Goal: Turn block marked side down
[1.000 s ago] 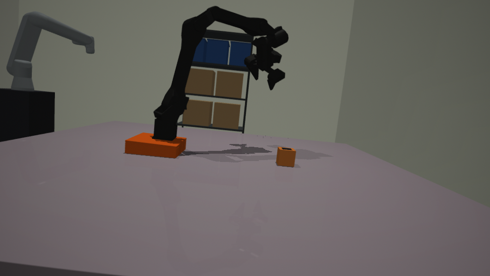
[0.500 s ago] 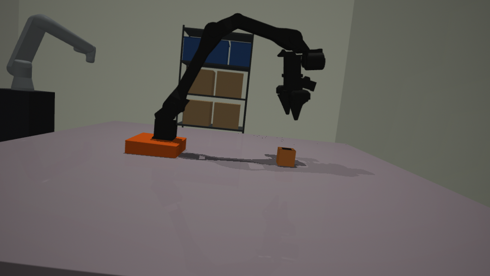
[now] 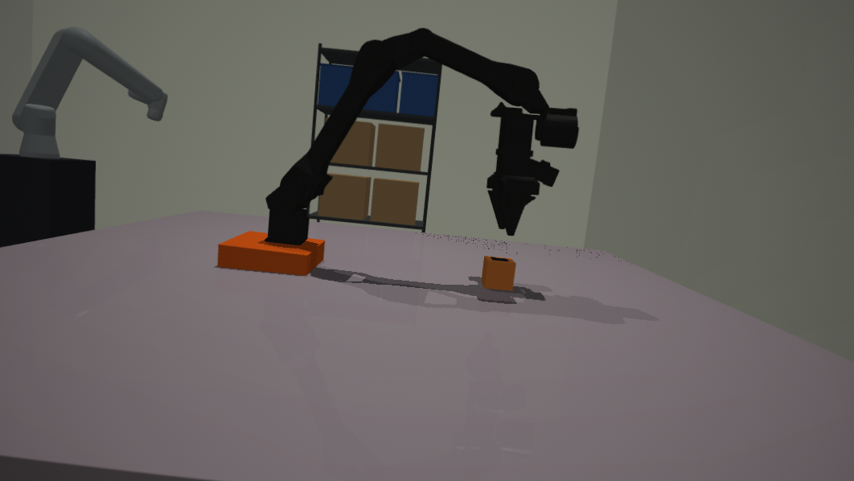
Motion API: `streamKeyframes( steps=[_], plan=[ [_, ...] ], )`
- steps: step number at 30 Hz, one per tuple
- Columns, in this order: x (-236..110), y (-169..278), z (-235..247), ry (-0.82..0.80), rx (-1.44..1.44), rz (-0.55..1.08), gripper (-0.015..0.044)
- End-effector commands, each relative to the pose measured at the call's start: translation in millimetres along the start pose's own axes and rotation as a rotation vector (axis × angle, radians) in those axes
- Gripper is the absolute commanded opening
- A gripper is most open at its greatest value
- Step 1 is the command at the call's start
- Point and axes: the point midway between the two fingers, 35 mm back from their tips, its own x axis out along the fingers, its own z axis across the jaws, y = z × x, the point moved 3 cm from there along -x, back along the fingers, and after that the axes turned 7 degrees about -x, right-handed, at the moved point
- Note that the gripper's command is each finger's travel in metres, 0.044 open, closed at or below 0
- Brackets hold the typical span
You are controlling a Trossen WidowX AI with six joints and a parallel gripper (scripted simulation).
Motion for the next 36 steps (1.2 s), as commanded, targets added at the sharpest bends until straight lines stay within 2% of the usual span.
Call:
streamKeyframes(
  steps=[1, 36],
  plan=[
    [19, 4, -2, 0.002, -0.004, 0.02, 0.044],
    [71, 5, 0, 0.002, -0.004, 0.02, 0.044]
  ],
)
